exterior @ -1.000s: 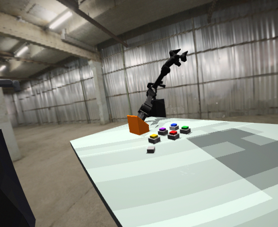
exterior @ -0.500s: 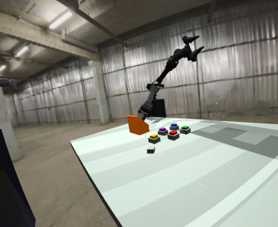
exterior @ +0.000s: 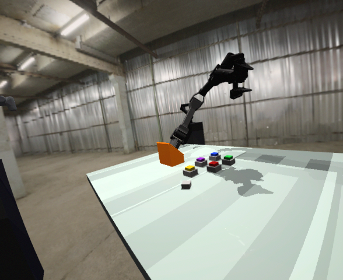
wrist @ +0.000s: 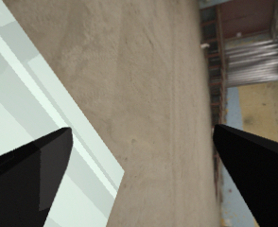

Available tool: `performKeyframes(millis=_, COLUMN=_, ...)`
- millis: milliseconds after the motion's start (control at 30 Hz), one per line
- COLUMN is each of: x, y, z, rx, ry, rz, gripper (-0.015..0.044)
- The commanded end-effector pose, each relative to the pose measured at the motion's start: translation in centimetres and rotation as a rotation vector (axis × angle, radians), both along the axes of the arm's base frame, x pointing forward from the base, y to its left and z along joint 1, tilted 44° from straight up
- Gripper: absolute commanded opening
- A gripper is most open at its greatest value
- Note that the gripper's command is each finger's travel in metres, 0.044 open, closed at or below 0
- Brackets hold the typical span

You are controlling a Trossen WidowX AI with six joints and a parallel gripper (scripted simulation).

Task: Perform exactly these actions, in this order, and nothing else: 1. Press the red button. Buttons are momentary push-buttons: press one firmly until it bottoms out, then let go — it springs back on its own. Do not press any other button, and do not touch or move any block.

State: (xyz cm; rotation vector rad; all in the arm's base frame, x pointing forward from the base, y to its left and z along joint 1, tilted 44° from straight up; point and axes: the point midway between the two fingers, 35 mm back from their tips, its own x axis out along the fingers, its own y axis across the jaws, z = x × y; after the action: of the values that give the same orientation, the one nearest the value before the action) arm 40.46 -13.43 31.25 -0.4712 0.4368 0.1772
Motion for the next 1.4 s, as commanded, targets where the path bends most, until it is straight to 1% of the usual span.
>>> performKeyframes(millis=0, x=-0.8, y=0.7, z=-7.7, rx=0.184, ry=0.258, rz=0.011, gripper=0.0400)
performKeyframes(millis=133, x=-3.2, y=2.3, z=-14.7, rx=0.389, ry=0.539, rz=0.009, gripper=0.0400)
performKeyframes(millis=267, x=-7.2, y=4.9, z=-20.6, rx=0.636, ry=0.866, rz=-0.009, gripper=0.0400)
performKeyframes(millis=333, x=-9.7, y=6.5, z=-22.8, rx=0.774, ry=1.046, rz=-0.028, gripper=0.0400)
performKeyframes(millis=400, x=-11.2, y=7.5, z=-23.7, rx=0.860, ry=1.157, rz=-0.043, gripper=0.0400)
performKeyframes(millis=467, x=-11.7, y=7.8, z=-23.9, rx=0.886, ry=1.191, rz=-0.048, gripper=0.0400)
performKeyframes(millis=733, x=-11.7, y=7.8, z=-23.9, rx=0.886, ry=1.191, rz=-0.048, gripper=0.0400)
performKeyframes(millis=800, x=-11.5, y=8.4, z=-24.7, rx=0.886, ry=1.190, rz=-0.049, gripper=0.0348)
performKeyframes(millis=933, x=-11.4, y=11.8, z=-28.2, rx=0.888, ry=1.190, rz=-0.046, gripper=0.0242)
performKeyframes(millis=1200, x=-11.4, y=12.0, z=-28.4, rx=0.888, ry=1.190, rz=-0.046, gripper=0.0033)
performKeyframes(millis=1233, x=-11.4, y=12.0, z=-28.4, rx=0.888, ry=1.190, rz=-0.046, gripper=0.0020)
performKeyframes(millis=1367, x=-11.4, y=12.0, z=-28.4, rx=0.888, ry=1.190, rz=-0.046, gripper=0.0020)
